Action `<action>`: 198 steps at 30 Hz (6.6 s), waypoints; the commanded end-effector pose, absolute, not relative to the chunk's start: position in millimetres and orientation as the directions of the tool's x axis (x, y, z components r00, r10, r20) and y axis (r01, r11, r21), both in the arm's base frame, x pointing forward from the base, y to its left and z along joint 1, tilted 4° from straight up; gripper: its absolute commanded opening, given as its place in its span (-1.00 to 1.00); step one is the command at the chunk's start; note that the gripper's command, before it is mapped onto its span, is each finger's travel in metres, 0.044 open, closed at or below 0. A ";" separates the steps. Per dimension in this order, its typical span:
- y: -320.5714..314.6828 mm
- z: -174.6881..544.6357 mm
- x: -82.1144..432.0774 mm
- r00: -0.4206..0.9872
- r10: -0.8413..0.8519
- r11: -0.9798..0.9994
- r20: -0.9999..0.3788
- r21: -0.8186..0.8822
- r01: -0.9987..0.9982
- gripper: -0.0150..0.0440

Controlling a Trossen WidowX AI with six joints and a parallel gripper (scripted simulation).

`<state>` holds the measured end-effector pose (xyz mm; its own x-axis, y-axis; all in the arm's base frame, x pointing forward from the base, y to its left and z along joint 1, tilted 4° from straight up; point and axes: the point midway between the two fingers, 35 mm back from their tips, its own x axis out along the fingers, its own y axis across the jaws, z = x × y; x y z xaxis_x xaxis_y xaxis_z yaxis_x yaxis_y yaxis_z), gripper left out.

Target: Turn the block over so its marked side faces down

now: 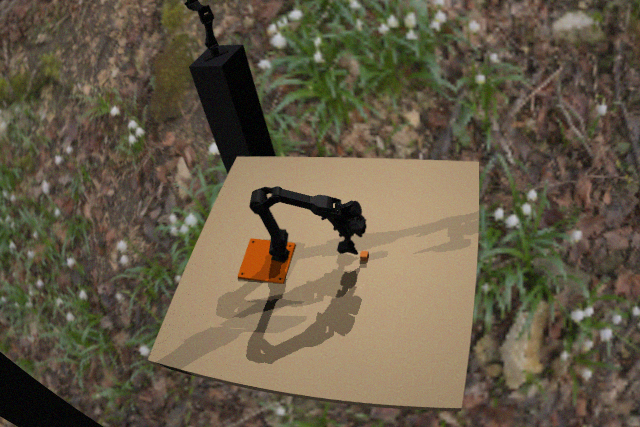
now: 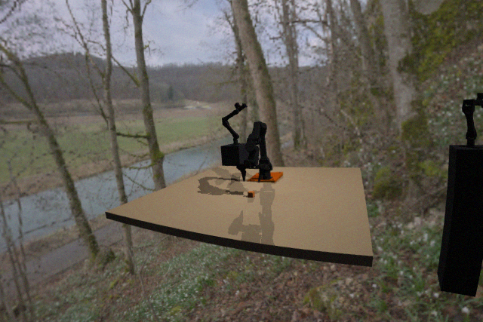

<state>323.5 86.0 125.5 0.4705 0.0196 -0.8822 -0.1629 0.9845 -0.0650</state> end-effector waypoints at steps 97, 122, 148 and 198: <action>88.9 87.3 353.3 0.126 -0.036 0.986 -0.991 -0.056 -0.156 -0.49; 88.7 78.6 352.4 0.481 0.027 0.986 -0.876 -0.056 -0.158 -0.49; 91.3 53.3 362.8 0.732 0.082 0.986 -0.676 -0.055 -0.160 -0.49; 86.0 50.0 348.4 0.901 0.119 0.986 -0.416 -0.056 -0.156 0.49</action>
<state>348.5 86.7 50.1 0.9004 0.1239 -0.4171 -0.1583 0.9862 -0.0489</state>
